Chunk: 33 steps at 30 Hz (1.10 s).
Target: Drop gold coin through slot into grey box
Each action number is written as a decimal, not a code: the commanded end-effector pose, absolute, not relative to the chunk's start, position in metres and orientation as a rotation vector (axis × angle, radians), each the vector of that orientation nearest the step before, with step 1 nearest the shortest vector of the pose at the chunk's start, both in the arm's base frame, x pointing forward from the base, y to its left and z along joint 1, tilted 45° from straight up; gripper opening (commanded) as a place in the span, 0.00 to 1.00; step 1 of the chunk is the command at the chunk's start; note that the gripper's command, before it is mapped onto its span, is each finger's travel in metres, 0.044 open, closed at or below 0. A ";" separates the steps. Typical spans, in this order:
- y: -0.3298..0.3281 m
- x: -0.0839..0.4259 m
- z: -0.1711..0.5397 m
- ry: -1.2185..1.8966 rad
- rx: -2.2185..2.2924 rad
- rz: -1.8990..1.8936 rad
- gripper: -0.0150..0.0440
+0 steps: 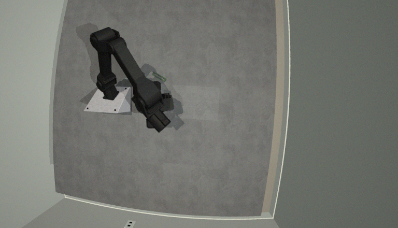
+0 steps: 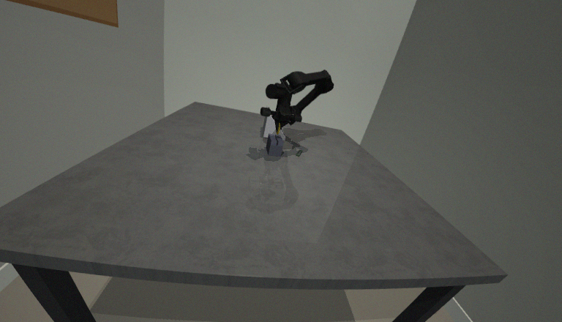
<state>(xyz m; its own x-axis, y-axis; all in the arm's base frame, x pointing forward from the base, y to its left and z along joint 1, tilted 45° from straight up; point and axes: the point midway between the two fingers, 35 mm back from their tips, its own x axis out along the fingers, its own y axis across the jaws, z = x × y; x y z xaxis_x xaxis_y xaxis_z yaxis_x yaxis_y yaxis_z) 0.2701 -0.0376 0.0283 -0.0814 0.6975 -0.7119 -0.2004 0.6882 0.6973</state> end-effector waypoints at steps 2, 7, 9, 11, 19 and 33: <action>-0.037 0.270 0.028 1.475 0.434 0.784 0.25; -0.035 0.270 0.025 1.475 0.435 0.784 0.25; -0.034 0.270 0.025 1.476 0.437 0.782 0.25; -0.034 0.270 0.024 1.477 0.438 0.781 0.25; -0.031 0.269 0.022 1.478 0.440 0.779 0.25; -0.026 0.269 0.017 1.477 0.439 0.781 0.25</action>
<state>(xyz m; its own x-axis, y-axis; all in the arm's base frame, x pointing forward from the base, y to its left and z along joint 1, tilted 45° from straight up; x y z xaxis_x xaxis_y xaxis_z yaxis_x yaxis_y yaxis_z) 0.2691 -0.0281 0.0187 -0.0839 0.6936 -0.7154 -0.2017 0.6913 0.6939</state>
